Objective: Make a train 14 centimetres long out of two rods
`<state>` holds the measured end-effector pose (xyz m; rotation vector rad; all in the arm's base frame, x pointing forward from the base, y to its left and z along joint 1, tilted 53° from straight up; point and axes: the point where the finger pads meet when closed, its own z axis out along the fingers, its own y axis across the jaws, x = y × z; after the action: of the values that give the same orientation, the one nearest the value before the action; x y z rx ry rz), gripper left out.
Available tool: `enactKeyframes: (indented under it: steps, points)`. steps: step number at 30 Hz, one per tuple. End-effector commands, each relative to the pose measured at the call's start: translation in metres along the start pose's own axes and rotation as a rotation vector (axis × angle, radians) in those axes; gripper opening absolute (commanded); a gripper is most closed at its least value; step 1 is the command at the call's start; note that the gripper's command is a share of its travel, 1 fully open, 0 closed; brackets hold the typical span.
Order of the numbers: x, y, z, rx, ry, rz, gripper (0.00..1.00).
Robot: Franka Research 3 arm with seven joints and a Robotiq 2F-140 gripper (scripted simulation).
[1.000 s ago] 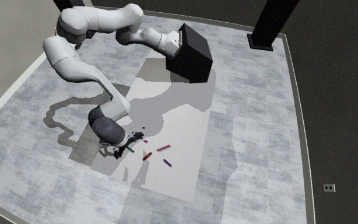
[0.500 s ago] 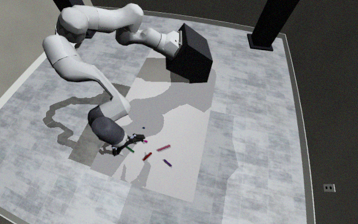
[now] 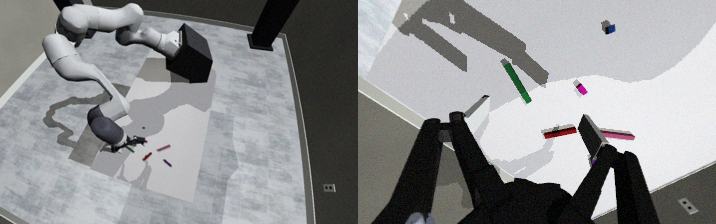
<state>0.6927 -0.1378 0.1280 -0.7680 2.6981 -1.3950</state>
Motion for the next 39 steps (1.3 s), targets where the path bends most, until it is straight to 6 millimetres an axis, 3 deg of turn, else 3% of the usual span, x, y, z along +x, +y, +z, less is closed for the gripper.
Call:
enactKeyframes:
  steps: [1, 26, 39]
  points:
    - [-0.0007, 0.0003, -0.0010, 0.005, -0.010, 0.167, 1.00]
    - [0.0014, -0.0047, -0.0021, 0.002, -0.014, 0.565, 1.00]
    - [0.0016, -0.0051, -0.0021, 0.001, -0.014, 0.592, 1.00]
